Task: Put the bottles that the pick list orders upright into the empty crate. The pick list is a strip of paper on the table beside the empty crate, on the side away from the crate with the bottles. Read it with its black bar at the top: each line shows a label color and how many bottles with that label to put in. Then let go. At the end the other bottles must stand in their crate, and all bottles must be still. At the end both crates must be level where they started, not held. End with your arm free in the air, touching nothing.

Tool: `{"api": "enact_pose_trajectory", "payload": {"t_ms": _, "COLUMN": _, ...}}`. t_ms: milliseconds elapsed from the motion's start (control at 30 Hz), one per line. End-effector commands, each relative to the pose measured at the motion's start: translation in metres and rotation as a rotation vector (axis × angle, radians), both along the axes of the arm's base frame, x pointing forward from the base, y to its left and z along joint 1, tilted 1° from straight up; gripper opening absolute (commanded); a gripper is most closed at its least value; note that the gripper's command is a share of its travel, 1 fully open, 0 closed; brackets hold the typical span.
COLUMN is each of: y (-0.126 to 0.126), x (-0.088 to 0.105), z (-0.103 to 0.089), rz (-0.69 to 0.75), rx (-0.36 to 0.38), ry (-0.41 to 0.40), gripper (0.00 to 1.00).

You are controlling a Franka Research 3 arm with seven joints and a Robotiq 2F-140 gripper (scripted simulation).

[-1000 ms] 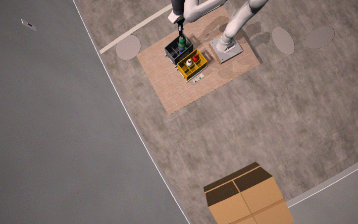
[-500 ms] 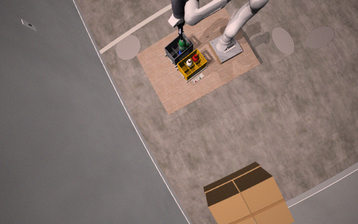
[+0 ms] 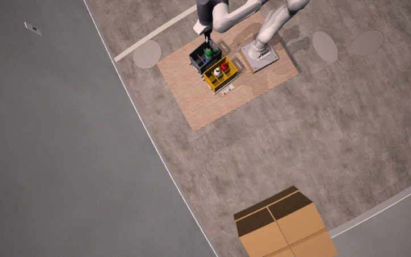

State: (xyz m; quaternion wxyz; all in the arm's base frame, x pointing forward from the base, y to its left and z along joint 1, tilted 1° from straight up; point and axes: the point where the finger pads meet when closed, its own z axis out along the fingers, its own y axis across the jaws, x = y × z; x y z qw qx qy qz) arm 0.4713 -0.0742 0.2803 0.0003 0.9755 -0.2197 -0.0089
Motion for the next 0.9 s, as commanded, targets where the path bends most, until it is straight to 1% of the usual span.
{"api": "enact_pose_trajectory", "payload": {"t_ms": 0, "y": 0.004, "x": 0.004, "z": 0.003, "rz": -0.024, "rx": -0.001, "ry": -0.006, "gripper": 0.00}}
{"api": "enact_pose_trajectory", "payload": {"t_ms": 867, "y": 0.049, "x": 0.019, "z": 0.003, "rz": -0.024, "rx": -0.001, "ry": -0.006, "gripper": 0.00}}
